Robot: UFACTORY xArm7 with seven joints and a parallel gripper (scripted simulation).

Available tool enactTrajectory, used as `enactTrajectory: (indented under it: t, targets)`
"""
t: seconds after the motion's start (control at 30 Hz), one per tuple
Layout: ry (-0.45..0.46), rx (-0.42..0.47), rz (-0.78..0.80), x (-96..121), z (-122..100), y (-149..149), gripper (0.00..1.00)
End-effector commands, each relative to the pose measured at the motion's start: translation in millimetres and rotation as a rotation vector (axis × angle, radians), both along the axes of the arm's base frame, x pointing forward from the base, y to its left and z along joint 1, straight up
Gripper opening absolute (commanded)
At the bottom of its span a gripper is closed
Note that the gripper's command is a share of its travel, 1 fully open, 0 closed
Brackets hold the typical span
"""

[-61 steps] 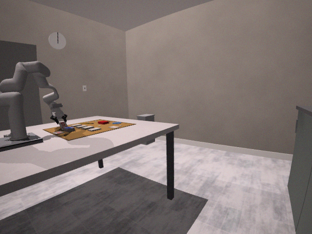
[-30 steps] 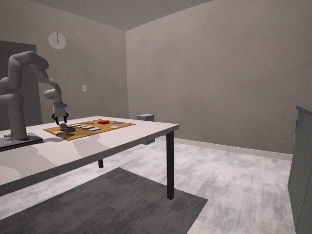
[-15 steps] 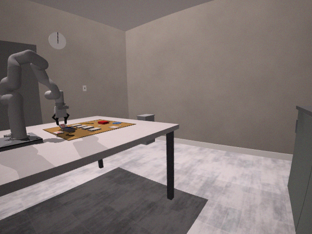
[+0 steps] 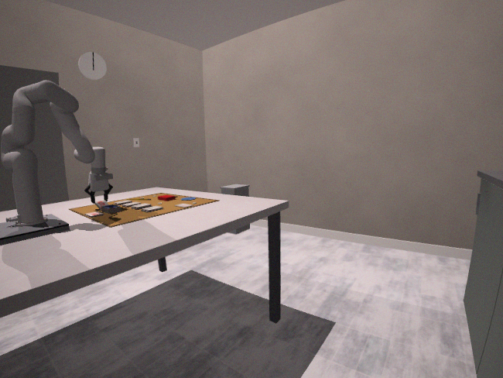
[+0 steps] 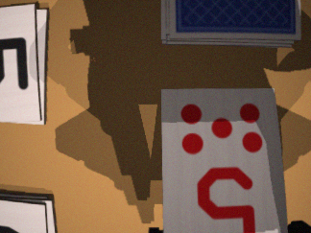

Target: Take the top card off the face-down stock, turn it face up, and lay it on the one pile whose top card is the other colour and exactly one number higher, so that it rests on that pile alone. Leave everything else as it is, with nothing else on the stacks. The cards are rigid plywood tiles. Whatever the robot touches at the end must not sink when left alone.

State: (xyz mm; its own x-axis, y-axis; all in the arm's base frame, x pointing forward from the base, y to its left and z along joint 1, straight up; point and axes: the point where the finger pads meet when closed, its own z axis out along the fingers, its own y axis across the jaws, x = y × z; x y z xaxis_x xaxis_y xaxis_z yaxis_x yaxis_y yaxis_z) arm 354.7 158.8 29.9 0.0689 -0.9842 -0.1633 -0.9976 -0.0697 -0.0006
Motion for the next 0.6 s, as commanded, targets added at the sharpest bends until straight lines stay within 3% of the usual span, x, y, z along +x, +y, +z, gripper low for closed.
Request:
enactTrajectory:
  t: [0.0,0.57]
  targets:
    - [-0.001,0.031,0.003,1.3,0.6,0.7,0.74]
    - [0.006,0.129,0.003,1.3,-2.2,0.0,0.74]
